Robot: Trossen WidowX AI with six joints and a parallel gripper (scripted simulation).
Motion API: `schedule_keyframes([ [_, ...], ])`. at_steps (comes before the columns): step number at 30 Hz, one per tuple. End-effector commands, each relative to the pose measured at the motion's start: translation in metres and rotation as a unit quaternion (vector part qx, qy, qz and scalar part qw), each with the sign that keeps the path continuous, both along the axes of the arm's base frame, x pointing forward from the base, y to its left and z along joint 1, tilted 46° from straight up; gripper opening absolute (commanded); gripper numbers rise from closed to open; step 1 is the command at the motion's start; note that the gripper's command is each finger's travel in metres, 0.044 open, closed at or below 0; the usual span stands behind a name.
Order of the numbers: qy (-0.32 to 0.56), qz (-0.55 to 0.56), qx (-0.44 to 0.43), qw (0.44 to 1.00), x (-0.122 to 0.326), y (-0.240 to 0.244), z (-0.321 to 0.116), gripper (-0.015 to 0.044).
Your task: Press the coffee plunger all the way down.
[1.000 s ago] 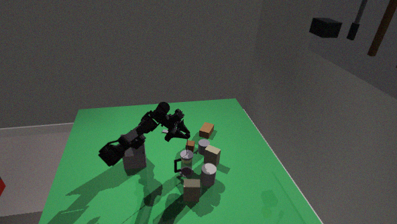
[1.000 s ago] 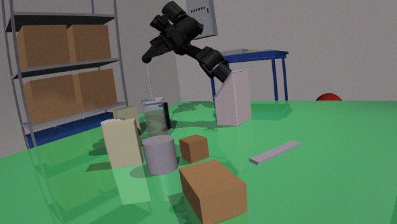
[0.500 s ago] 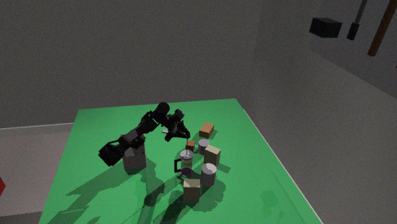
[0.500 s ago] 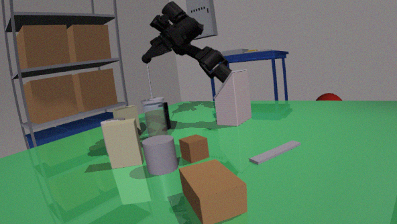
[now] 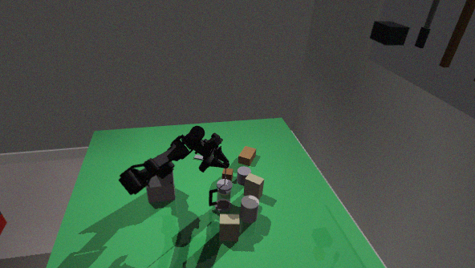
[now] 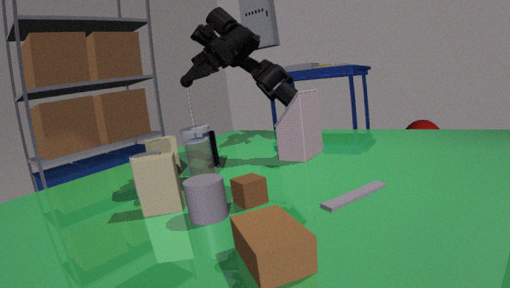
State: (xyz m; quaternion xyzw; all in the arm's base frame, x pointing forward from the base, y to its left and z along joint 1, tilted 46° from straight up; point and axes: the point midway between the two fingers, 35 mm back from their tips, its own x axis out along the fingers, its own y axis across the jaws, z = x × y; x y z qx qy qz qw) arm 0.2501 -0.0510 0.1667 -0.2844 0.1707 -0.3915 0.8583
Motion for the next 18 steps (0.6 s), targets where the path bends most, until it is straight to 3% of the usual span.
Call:
schedule_keyframes([
  [1,0.016,-0.002,-0.003,1.000,0.000,-0.007,-0.014,0.0119],
  [18,0.016,-0.004,0.001,1.000,0.003,-0.025,-0.036,0.0119],
])
